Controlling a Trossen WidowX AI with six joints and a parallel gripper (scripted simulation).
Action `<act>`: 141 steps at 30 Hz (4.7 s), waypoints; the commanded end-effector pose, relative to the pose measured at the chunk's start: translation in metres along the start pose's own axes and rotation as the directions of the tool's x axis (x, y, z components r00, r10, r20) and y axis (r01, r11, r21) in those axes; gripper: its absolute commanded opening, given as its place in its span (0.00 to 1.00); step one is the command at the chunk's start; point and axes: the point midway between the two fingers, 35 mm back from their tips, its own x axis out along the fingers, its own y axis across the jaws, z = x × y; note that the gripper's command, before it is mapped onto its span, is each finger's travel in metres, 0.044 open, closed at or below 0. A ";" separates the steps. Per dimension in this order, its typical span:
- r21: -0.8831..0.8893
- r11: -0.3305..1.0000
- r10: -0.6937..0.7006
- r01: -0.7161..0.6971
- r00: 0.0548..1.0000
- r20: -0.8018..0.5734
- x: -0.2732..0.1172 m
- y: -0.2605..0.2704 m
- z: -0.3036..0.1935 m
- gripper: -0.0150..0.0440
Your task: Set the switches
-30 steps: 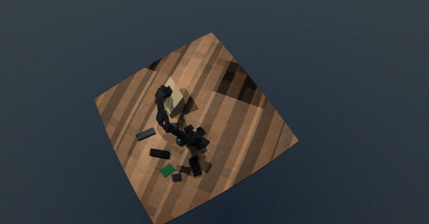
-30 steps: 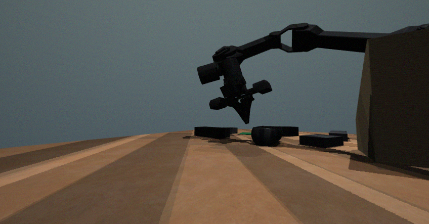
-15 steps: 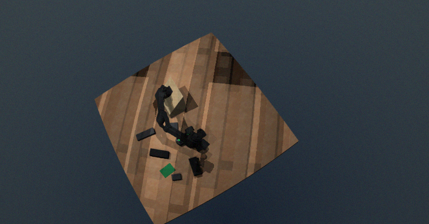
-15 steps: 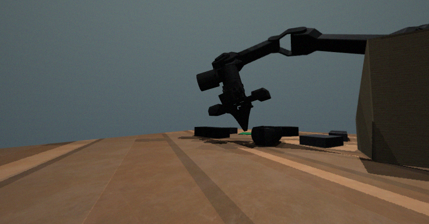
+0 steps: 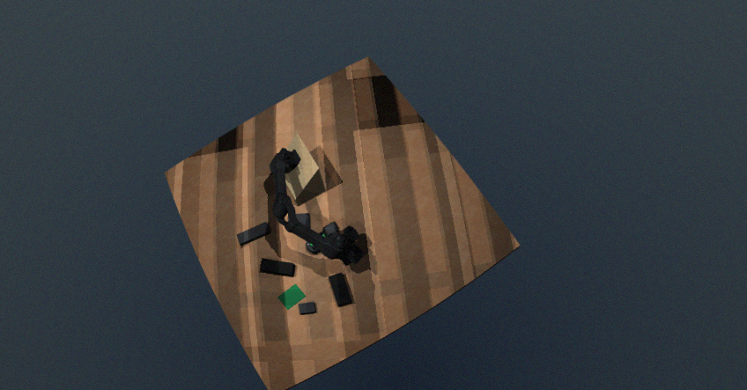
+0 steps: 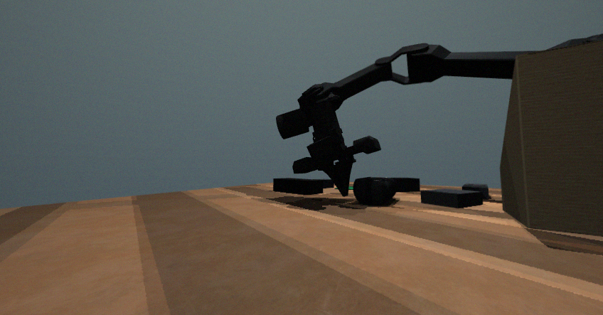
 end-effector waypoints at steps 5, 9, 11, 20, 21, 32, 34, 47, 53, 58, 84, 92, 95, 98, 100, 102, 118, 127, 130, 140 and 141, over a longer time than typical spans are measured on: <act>-0.008 1.000 0.009 -0.009 1.000 -0.006 0.007 0.002 0.001 0.25; -0.008 1.000 0.009 -0.009 1.000 -0.006 0.008 0.003 0.001 0.25; -0.008 1.000 0.009 -0.009 1.000 -0.006 0.008 0.004 0.001 0.25; -0.009 1.000 0.009 -0.010 1.000 -0.006 0.009 0.007 0.001 0.25; -0.009 1.000 0.010 -0.010 1.000 -0.006 0.009 0.008 0.001 0.25; -0.009 1.000 0.010 -0.010 1.000 -0.006 0.010 0.012 0.001 0.25; -0.009 1.000 0.010 -0.010 1.000 -0.007 0.010 0.012 0.001 0.25; -0.009 1.000 0.010 -0.010 1.000 -0.007 0.013 0.021 0.001 0.25; -0.010 1.000 0.011 -0.011 1.000 -0.007 0.015 0.028 0.001 0.25; -0.010 1.000 0.011 -0.011 1.000 -0.007 0.017 0.033 0.001 0.25; -0.011 1.000 0.012 -0.012 1.000 -0.007 0.026 0.064 0.001 0.25; -0.012 1.000 0.013 -0.013 1.000 -0.007 0.028 0.068 0.001 0.25; -0.012 1.000 0.013 -0.013 1.000 -0.007 0.028 0.068 0.001 0.25; -0.012 1.000 0.013 -0.013 1.000 -0.007 0.028 0.068 0.001 0.25; -0.012 1.000 0.013 -0.013 1.000 -0.007 0.028 0.068 0.001 0.25; -0.012 1.000 0.013 -0.013 1.000 -0.007 0.028 0.068 0.001 0.25; -0.012 1.000 0.013 -0.013 1.000 -0.007 0.028 0.068 0.001 0.25; -0.012 1.000 0.013 -0.013 1.000 -0.007 0.028 0.068 0.001 0.25; -0.008 1.000 -0.007 0.007 1.000 -0.005 0.019 0.060 0.003 0.25; -0.009 1.000 0.008 -0.008 1.000 -0.004 -0.040 0.018 0.002 0.25; -0.009 1.000 0.009 -0.009 1.000 -0.004 -0.043 0.017 0.001 0.25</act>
